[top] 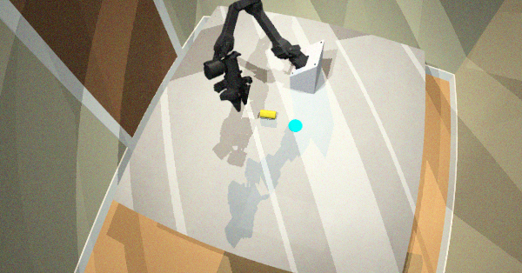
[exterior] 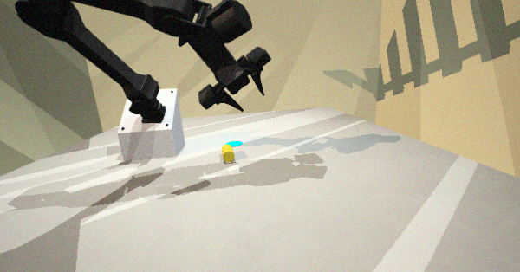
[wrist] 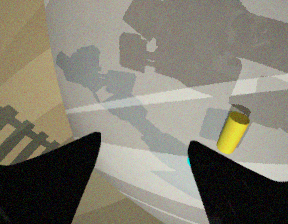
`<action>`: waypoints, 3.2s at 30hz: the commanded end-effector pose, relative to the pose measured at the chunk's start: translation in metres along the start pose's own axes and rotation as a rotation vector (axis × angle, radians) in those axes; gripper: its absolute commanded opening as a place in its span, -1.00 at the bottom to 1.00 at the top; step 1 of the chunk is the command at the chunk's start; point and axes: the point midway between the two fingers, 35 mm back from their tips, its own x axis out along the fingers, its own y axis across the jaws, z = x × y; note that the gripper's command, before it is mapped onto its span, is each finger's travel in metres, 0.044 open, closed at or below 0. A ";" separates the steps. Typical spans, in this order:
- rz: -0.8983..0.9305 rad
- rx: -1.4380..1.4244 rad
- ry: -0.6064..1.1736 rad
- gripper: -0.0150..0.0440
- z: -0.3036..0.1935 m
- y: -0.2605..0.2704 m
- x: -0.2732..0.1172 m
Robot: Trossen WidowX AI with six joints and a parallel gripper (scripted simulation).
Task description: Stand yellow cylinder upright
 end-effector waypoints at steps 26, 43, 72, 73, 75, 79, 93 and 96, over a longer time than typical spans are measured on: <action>-0.595 -0.028 -0.291 0.56 -0.039 -0.105 0.076; -0.598 -0.032 -0.305 0.02 -0.025 -0.133 0.103; -0.595 -0.028 -0.290 -0.14 -0.046 -0.092 0.058; -0.596 -0.028 -0.290 -0.14 -0.047 -0.090 0.055; -0.596 -0.029 -0.291 -0.14 -0.049 -0.087 0.050; -0.597 -0.029 -0.293 -0.14 -0.052 -0.081 0.039; -0.613 -0.142 -0.262 -0.14 -0.063 -0.069 0.020; -0.625 -0.237 -0.230 -0.14 -0.068 -0.067 0.022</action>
